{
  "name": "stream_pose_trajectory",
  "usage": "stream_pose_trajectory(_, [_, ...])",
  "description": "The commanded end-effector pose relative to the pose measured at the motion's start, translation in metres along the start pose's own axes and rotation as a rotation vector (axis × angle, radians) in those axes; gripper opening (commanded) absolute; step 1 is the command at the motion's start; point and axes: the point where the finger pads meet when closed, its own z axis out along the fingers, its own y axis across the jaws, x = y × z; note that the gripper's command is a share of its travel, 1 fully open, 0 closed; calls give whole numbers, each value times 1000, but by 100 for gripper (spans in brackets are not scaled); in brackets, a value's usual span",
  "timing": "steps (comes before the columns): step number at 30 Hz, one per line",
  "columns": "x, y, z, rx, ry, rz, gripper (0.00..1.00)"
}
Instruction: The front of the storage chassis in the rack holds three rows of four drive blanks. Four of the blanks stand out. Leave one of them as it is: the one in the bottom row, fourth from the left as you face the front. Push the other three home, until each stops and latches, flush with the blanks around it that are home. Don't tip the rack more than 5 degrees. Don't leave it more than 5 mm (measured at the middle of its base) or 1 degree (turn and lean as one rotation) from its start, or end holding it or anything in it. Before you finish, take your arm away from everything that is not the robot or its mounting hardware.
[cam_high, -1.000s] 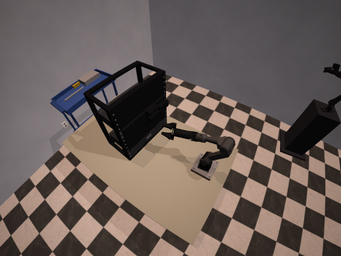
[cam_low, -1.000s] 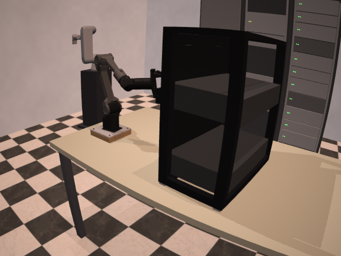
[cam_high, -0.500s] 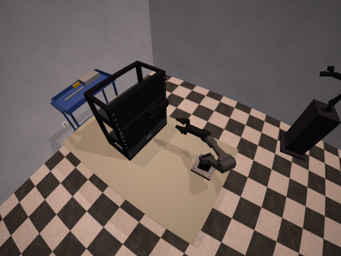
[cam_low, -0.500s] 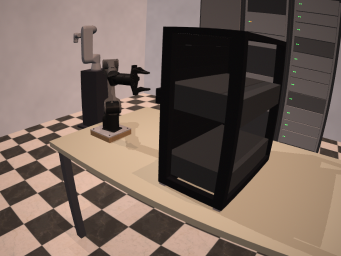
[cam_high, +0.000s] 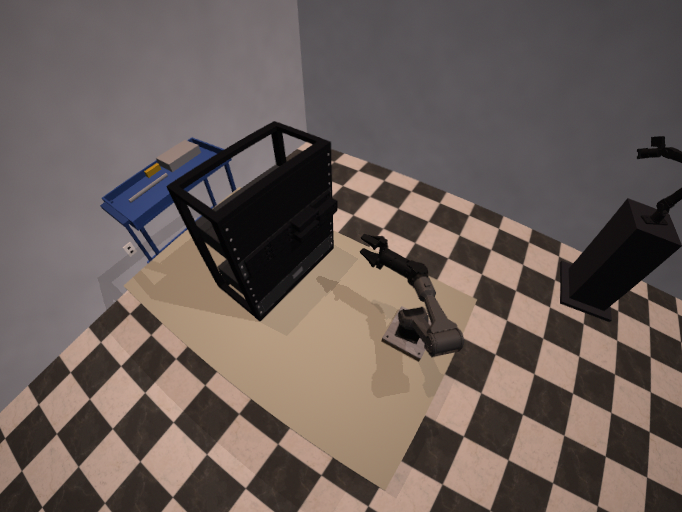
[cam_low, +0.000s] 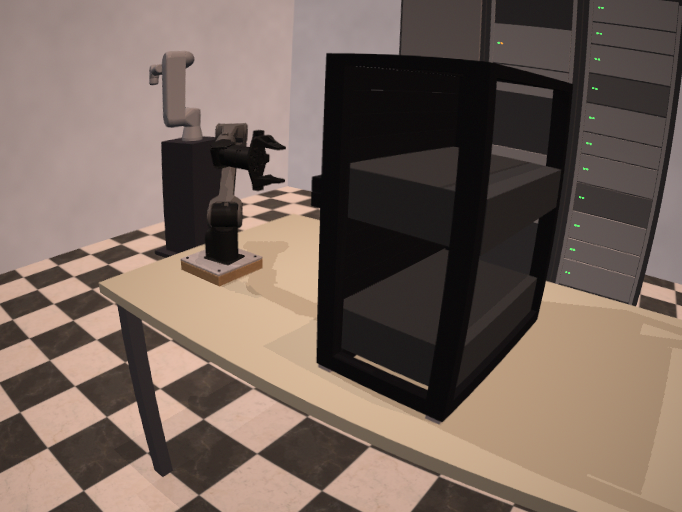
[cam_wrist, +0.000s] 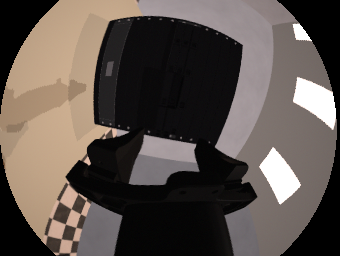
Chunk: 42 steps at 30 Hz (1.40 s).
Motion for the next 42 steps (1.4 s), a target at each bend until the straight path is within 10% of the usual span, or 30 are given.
stream_pose_trajectory(1, [0,0,-1,0,1,0,100])
stream_pose_trajectory(30, [11,-3,27,0,1,0,100])
stream_pose_trajectory(42, [49,-13,123,0,1,0,100])
